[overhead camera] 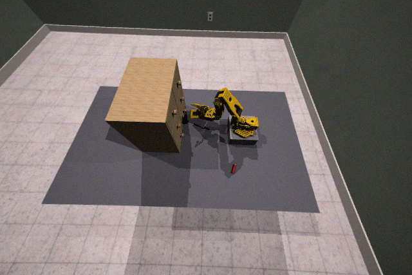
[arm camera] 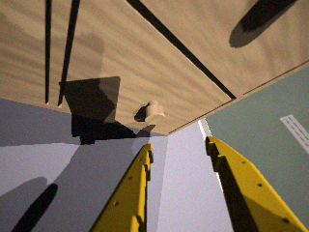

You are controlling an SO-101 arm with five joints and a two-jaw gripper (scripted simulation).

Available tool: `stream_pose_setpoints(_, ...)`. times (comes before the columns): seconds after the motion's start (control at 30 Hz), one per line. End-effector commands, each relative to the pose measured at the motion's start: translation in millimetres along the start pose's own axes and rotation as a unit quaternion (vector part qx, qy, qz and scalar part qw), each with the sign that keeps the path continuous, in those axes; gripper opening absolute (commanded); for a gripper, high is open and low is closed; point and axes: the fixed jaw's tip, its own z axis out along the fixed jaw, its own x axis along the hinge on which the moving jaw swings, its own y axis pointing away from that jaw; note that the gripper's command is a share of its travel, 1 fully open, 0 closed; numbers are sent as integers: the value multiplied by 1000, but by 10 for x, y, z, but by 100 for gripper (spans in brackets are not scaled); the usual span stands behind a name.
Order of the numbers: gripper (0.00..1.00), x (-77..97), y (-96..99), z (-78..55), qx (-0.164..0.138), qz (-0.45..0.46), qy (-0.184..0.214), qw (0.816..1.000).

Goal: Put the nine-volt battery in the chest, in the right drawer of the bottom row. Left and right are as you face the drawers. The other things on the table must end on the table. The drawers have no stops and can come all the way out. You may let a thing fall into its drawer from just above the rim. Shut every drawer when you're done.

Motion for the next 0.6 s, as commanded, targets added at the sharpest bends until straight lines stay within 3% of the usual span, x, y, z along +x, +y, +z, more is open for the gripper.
stream_pose_setpoints(0.0, 21, -14, 27, 6, -3, -7, -5, 1000)
stream_pose_setpoints(0.27, 21, -14, 27, 6, -3, -7, -5, 1000)
stream_pose_setpoints(0.43, 21, -23, 72, 162, -7, -9, -9, 1000)
stream_pose_setpoints(0.57, 21, -23, 72, 162, -7, -9, -9, 1000)
